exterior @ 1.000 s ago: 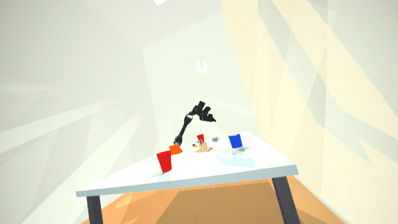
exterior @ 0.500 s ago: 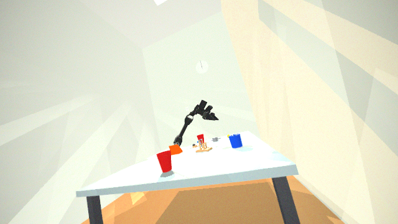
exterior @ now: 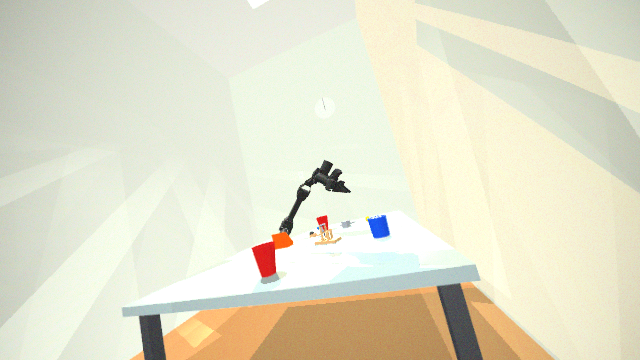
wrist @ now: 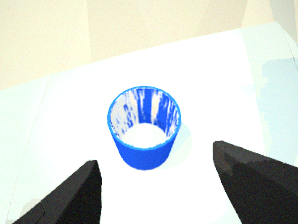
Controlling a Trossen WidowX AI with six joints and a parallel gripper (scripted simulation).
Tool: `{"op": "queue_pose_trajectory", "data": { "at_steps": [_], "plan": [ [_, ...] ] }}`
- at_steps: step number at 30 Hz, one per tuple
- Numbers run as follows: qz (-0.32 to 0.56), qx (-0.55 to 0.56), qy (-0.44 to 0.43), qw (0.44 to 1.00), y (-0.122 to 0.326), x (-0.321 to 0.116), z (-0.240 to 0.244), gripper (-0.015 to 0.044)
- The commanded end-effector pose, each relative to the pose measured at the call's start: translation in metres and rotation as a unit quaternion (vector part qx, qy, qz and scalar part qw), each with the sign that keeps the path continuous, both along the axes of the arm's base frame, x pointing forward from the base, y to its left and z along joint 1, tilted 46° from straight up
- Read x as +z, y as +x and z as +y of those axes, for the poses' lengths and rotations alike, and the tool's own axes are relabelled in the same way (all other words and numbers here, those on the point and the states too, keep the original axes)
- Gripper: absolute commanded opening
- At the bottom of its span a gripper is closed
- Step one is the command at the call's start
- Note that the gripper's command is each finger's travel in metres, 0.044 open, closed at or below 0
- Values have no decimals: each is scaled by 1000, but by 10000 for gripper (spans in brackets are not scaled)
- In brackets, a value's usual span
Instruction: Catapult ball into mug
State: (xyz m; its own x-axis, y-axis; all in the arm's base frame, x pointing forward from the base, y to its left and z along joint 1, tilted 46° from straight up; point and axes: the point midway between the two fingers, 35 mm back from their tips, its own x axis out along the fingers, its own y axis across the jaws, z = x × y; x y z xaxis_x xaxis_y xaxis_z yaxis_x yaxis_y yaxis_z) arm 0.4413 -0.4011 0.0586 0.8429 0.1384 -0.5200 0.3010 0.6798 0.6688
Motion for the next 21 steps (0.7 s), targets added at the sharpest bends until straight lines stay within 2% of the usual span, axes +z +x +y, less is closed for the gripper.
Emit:
{"op": "queue_pose_trajectory", "data": {
  "at_steps": [1, 7, 15, 21],
  "plan": [
    [0, -2, 2, 1000, 0, 0, 0, 151],
    [0, -2, 2, 1000, 0, 0, 0, 0],
    [1, -1, 0, 1000, 0, 0, 0, 0],
    [31, 31, -46, 998, -2, -1, 19, 0]
  ]
}}
